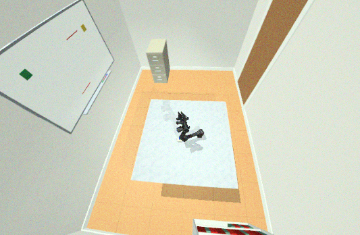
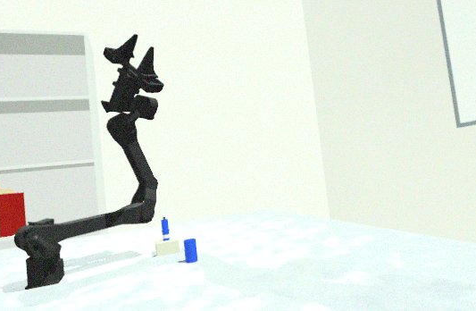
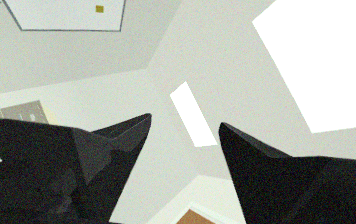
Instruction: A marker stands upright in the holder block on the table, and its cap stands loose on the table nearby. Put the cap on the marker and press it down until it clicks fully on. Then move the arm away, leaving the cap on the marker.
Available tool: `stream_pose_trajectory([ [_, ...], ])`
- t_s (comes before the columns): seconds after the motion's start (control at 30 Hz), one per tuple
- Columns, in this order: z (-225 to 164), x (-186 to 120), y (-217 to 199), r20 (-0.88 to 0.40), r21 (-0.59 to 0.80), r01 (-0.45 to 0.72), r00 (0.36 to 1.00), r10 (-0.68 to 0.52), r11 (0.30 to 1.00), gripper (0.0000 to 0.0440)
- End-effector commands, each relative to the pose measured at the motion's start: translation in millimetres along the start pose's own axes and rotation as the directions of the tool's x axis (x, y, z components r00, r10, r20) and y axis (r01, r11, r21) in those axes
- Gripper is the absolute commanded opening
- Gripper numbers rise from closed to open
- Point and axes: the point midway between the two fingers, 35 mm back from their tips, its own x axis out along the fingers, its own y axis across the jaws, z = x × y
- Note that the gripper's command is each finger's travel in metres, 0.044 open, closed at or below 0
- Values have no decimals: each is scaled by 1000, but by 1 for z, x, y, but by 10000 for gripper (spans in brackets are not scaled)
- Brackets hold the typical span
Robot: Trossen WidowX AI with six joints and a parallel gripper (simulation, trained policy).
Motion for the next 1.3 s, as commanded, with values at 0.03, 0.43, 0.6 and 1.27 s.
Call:
stream_pose_trajectory([
  [0.03, -8, -1, -7, -36, 26, -18, 999, 19, 999, 310],
  [0.43, -29, -6, -20, -111, 110, -64, 991, 76, 992, 333],
  [0.6, -38, -9, -24, -134, 147, -87, 985, 107, 985, 336],
  [1.27, -73, -18, -35, -174, 297, -200, 950, 259, 934, 334],
])
